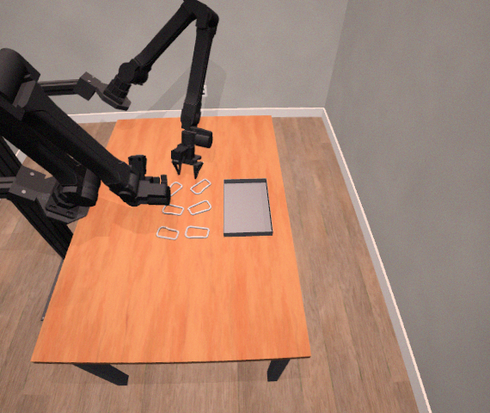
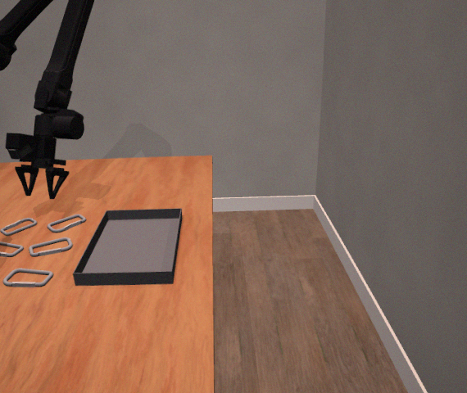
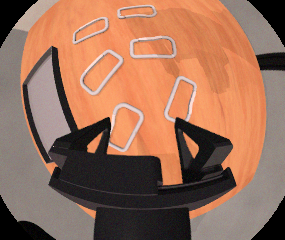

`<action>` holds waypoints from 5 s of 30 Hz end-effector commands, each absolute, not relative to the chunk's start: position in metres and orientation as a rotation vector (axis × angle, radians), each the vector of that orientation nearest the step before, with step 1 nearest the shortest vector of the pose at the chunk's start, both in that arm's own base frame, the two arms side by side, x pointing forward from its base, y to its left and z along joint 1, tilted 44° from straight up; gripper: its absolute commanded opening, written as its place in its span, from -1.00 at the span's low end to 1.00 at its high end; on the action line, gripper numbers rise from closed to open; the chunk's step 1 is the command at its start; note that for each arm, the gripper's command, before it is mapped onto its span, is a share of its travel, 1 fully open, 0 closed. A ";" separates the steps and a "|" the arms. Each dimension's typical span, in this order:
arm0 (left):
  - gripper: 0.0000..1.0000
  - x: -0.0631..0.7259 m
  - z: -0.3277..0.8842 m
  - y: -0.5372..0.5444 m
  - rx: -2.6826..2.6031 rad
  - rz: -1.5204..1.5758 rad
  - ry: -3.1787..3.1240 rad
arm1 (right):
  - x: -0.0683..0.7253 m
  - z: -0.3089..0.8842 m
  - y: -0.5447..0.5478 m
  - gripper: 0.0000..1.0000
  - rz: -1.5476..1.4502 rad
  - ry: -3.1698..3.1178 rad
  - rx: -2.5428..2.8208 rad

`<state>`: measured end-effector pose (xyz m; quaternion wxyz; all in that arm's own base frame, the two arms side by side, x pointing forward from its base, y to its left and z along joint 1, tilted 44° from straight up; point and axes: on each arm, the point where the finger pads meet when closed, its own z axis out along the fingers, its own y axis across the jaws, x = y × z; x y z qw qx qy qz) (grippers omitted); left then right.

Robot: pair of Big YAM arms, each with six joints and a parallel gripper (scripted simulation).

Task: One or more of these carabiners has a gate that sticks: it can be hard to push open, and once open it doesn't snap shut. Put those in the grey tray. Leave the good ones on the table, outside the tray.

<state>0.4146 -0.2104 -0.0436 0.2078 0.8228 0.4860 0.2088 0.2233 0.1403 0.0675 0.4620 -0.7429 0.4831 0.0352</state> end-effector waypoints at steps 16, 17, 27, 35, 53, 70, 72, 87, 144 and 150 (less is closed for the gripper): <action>0.67 0.462 -0.022 -0.222 1.411 0.502 1.942 | 0.224 0.069 0.141 1.00 0.086 1.178 -1.833; 0.67 0.464 -0.021 -0.222 1.363 0.491 1.966 | 0.224 0.069 0.141 1.00 0.086 1.178 -1.833; 0.67 0.472 -0.024 -0.217 0.948 0.394 2.163 | 0.224 0.069 0.141 1.00 0.086 1.178 -1.833; 0.67 0.479 -0.026 -0.211 0.551 0.309 2.270 | 0.224 0.069 0.141 1.00 0.086 1.178 -1.833; 0.67 0.486 -0.038 -0.199 -0.317 0.095 2.303 | 0.224 0.069 0.141 1.00 0.086 1.178 -1.833; 0.67 0.492 -0.049 -0.190 -0.848 -0.057 2.220 | 0.224 0.069 0.141 1.00 0.086 1.178 -1.833; 0.67 0.492 -0.049 -0.190 -0.848 -0.057 2.220 | 0.224 0.069 0.141 1.00 0.086 1.178 -1.833; 0.67 0.504 -0.060 -0.183 -0.840 -0.058 2.214 | 0.224 0.069 0.141 1.00 0.086 1.178 -1.833; 1.00 0.492 -0.028 -0.247 -0.526 -0.139 2.253 | 0.224 0.069 0.141 1.00 0.086 1.178 -1.833; 1.00 0.490 -0.037 -0.255 -0.215 -0.109 2.262 | 0.224 0.069 0.141 1.00 0.086 1.178 -1.833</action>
